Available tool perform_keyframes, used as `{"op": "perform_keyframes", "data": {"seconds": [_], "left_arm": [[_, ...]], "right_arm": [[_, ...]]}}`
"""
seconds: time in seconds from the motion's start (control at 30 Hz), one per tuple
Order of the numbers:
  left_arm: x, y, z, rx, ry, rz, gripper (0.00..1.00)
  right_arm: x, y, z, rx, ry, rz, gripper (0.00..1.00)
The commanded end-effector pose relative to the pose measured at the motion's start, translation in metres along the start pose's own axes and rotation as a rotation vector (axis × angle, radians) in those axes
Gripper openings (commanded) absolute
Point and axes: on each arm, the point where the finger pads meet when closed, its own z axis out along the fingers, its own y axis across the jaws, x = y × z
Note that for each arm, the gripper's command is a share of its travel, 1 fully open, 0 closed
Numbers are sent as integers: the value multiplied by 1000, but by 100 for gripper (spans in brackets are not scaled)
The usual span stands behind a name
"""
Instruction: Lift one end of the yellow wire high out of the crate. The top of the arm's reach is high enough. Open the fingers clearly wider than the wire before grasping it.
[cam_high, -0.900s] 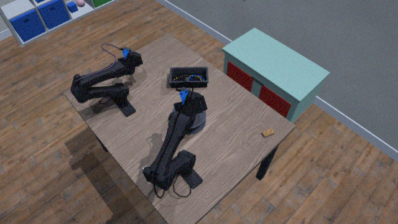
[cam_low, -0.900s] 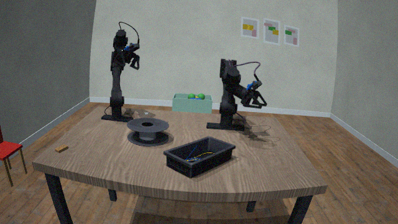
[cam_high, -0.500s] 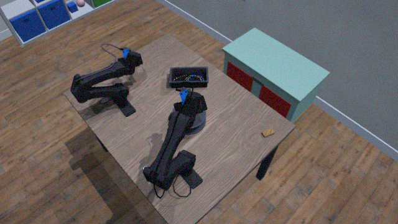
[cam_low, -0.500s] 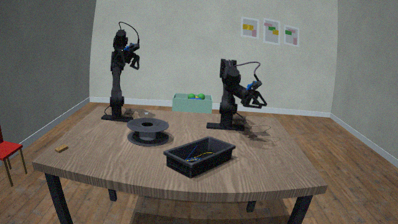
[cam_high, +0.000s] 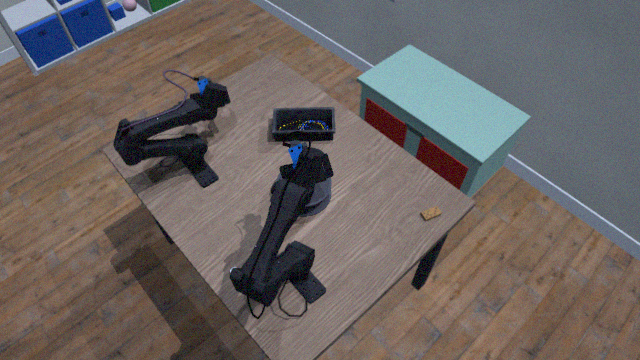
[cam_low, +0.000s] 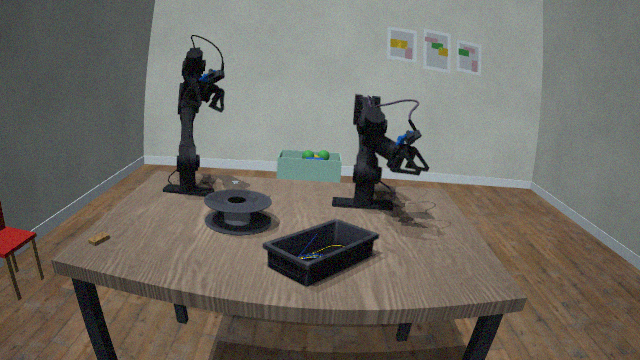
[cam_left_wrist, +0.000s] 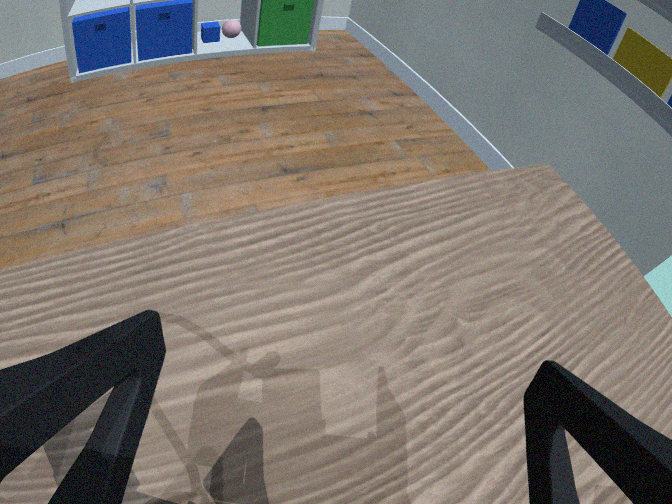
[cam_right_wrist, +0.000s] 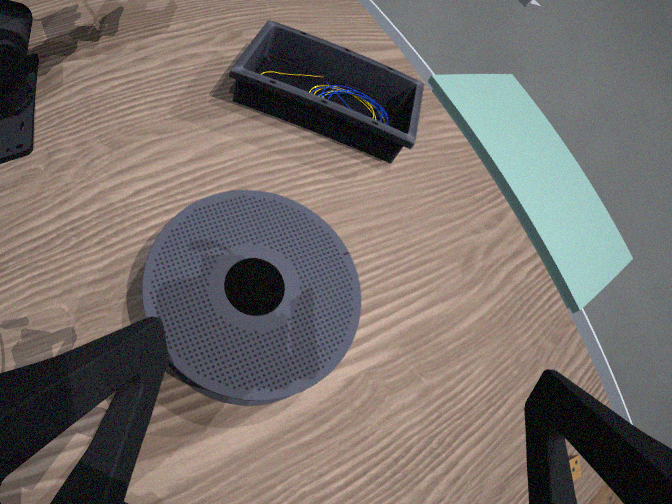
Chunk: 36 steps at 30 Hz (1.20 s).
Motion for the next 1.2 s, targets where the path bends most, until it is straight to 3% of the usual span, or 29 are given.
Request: {"op": "perform_keyframes", "data": {"seconds": [0.0,0.27,0.7,0.77,1.17], "left_arm": [[-8,-9,-1,31,2,3,100],[-21,-35,-4,127,20,16,100],[-81,-134,-30,509,7,87,100],[-81,-134,-30,509,7,87,100],[-147,-219,-76,880,-132,189,100]], "right_arm": [[-5,-9,5,25,-13,14,100],[-15,-27,16,80,-40,47,100],[-51,-93,47,278,-177,186,100],[-51,-93,47,278,-177,186,100],[-81,-149,66,443,-354,338,100]]}}
